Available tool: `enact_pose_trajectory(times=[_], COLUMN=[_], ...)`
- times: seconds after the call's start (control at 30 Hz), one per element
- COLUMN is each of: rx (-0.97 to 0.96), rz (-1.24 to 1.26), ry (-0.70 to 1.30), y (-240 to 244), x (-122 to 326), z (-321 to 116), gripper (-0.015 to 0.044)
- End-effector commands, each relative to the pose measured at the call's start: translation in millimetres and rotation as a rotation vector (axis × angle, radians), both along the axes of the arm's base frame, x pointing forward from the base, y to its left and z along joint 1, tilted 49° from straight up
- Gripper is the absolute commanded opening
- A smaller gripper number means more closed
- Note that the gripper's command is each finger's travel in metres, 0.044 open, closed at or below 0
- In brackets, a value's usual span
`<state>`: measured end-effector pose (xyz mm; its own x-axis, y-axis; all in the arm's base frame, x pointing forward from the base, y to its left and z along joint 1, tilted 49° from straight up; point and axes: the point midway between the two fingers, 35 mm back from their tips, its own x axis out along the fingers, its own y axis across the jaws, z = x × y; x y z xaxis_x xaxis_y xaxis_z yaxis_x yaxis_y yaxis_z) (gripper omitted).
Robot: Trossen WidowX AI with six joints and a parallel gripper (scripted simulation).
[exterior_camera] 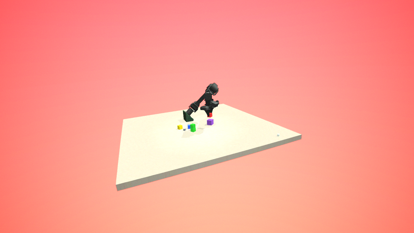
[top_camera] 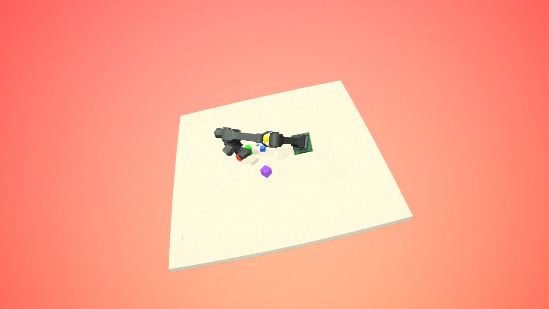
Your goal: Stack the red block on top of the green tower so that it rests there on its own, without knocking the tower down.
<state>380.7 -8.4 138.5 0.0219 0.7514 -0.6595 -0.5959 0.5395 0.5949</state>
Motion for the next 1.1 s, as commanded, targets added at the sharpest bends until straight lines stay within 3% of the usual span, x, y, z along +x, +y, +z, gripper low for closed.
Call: enact_pose_trajectory(times=[0.0,0.57,1.07], rx=[0.005,-0.009,-0.008], rz=[-0.003,0.018,0.018], ry=[0.018,-0.002,-0.002], y=[0,-96,-77], x=[0,-34,-36], z=[0,-108,-125], gripper=[0.0,0.0,0.0])
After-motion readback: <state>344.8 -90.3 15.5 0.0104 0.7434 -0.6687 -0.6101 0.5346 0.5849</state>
